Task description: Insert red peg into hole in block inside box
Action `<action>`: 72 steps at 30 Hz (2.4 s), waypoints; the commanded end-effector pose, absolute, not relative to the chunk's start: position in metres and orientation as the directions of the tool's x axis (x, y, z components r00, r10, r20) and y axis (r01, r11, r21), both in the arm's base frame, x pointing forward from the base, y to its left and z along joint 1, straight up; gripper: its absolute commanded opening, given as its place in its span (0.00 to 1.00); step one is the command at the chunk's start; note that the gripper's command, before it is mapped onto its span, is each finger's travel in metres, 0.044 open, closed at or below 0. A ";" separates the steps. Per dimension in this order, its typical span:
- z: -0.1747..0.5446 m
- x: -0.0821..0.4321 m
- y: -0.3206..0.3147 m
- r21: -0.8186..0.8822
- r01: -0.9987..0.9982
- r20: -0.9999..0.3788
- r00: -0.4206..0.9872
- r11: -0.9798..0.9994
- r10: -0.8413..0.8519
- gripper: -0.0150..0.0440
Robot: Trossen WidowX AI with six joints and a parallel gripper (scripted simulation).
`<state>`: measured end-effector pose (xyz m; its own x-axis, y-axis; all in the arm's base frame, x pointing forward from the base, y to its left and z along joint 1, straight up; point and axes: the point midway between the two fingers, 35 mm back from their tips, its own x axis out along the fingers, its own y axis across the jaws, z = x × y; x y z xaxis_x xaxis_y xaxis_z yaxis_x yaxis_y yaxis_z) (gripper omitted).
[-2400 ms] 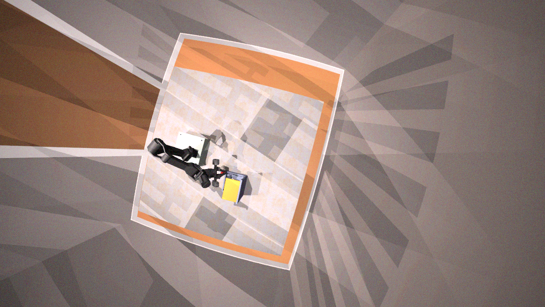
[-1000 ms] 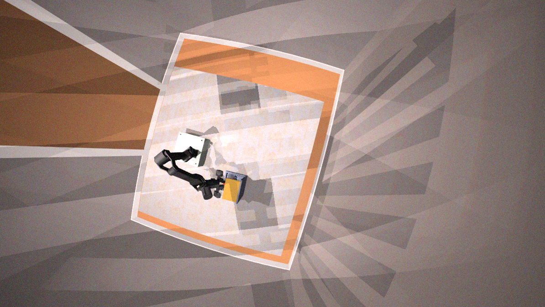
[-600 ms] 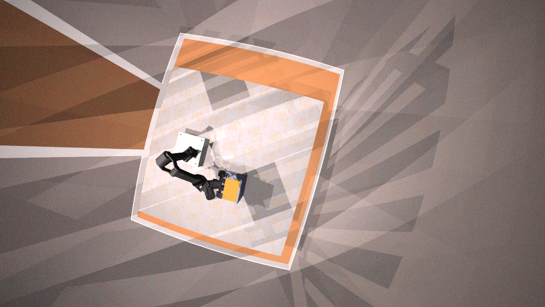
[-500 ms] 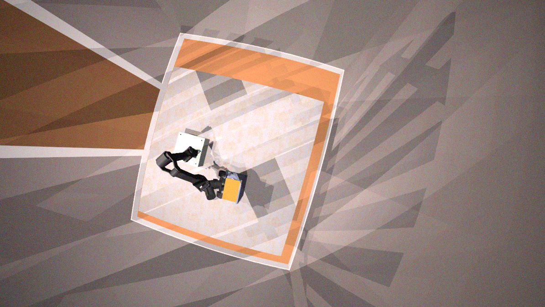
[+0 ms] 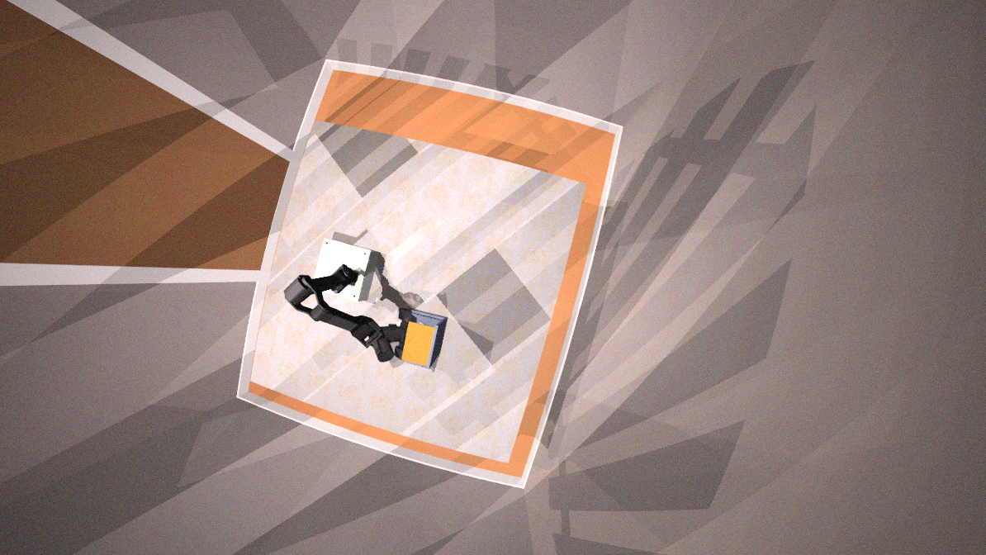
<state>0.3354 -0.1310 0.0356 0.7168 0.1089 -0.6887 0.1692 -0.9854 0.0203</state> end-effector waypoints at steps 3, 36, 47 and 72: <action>0.034 0.340 -0.131 0.018 0.166 -0.691 0.715 -0.986 0.108 0.25; 0.013 0.347 -0.131 0.018 0.166 -0.690 0.716 -0.986 0.108 0.25; 0.003 0.348 -0.132 0.018 0.166 -0.690 0.715 -0.986 0.108 0.25; -0.002 0.348 -0.132 0.018 0.166 -0.690 0.715 -0.986 0.108 0.25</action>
<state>0.3518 -0.1329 0.0082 0.7353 0.1046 -0.6697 0.1713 -0.9846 0.0343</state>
